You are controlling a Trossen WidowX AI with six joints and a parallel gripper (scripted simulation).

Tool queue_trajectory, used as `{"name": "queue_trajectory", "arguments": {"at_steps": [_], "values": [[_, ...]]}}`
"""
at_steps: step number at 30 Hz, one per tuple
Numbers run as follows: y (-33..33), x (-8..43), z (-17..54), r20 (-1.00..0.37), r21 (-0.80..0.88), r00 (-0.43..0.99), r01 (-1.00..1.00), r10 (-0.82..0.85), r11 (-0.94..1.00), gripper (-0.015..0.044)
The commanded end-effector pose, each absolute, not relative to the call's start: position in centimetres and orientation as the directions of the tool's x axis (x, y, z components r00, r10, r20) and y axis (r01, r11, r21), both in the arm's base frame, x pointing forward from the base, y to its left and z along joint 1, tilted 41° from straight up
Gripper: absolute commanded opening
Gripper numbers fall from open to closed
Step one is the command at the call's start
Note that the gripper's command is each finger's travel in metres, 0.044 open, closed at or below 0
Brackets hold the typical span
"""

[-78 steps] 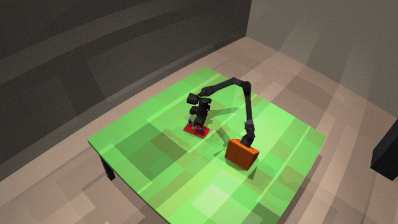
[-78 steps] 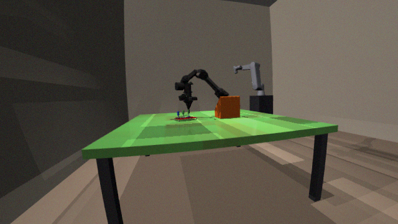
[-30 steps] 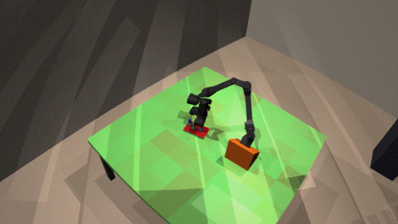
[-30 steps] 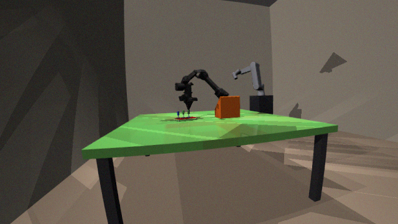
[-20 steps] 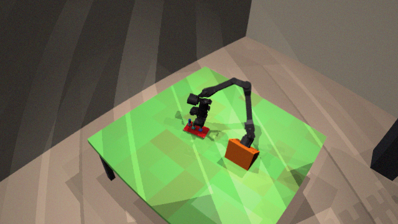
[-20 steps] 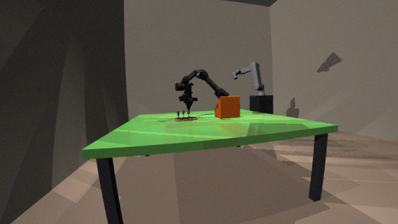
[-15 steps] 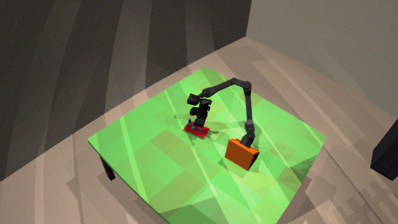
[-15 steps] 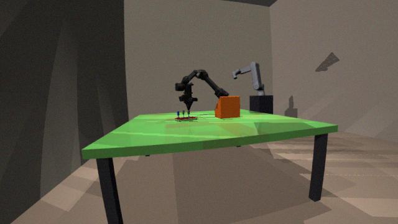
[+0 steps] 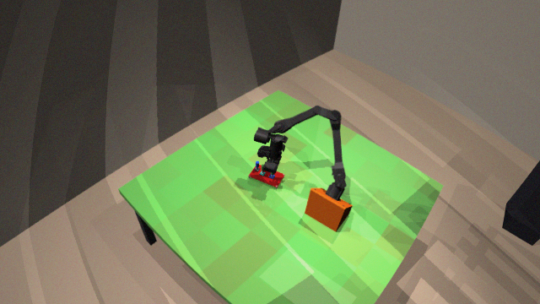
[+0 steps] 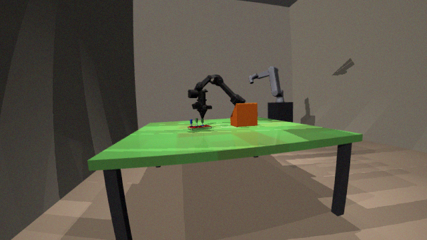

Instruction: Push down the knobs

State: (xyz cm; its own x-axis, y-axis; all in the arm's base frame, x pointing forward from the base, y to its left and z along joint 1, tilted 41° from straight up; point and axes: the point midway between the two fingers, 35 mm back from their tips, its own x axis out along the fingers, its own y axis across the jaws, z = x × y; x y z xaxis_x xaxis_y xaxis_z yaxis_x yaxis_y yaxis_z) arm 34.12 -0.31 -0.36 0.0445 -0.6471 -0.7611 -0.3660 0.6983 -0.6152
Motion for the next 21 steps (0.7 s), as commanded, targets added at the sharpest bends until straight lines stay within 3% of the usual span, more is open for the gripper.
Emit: {"name": "queue_trajectory", "arguments": {"at_steps": [1,21], "values": [[-1.17,34.30,-1.10,-0.758,-0.618,0.033,-0.354,-0.651,0.702,0.0000],[-1.42,34.31,-1.39,-0.758,-0.618,0.033,-0.354,-0.651,0.702,0.0000]]}}
